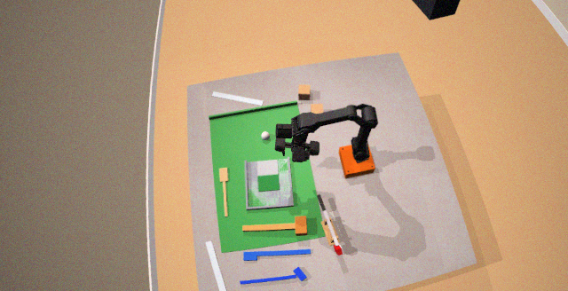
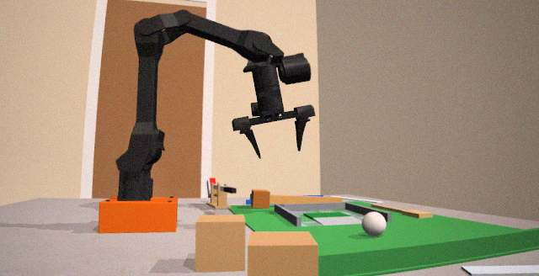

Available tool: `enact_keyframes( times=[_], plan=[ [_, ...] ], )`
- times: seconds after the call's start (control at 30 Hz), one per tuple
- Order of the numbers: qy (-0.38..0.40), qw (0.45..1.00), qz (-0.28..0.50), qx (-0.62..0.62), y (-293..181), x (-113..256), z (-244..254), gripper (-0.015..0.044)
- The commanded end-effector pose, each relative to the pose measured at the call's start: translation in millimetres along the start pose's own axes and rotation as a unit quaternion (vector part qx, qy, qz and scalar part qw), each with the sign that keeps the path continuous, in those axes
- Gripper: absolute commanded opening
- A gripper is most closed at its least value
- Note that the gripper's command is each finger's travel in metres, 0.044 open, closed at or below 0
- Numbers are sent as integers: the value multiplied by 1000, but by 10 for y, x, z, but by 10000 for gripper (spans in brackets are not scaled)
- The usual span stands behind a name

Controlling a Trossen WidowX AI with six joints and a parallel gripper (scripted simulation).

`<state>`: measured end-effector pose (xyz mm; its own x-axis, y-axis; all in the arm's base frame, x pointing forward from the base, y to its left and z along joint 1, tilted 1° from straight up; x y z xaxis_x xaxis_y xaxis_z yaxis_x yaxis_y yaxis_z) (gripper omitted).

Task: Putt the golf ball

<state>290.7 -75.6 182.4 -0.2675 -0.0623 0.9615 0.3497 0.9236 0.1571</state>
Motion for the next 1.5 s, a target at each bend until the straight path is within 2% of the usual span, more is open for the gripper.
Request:
enact_keyframes(
  times=[0.0, 0.2, 0.37, 0.57, 1.07, 1.47],
  plan=[
    [35, 998, -33, 44, 548, -228, 172, 440],
    [89, 987, -69, 115, 1320, -475, 645, 440],
    [127, 975, -84, 160, 1715, -587, 1094, 440],
    [129, 975, -85, 162, 1714, -595, 1143, 440],
    [129, 975, -85, 162, 1656, -1020, 1239, 440],
    [129, 975, -85, 162, 1644, -1119, 1258, 440]
  ],
)
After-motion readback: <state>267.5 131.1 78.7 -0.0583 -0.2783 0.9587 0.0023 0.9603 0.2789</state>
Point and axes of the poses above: the point midway between the two fingers, 35 mm back from their tips, its own x axis back along the fingers, its own z axis across the jaws, y = z × x, the point moved 4 cm from there along x, back along the fingers, and after that the axes turned 1 degree about x, right-handed, at the moved point
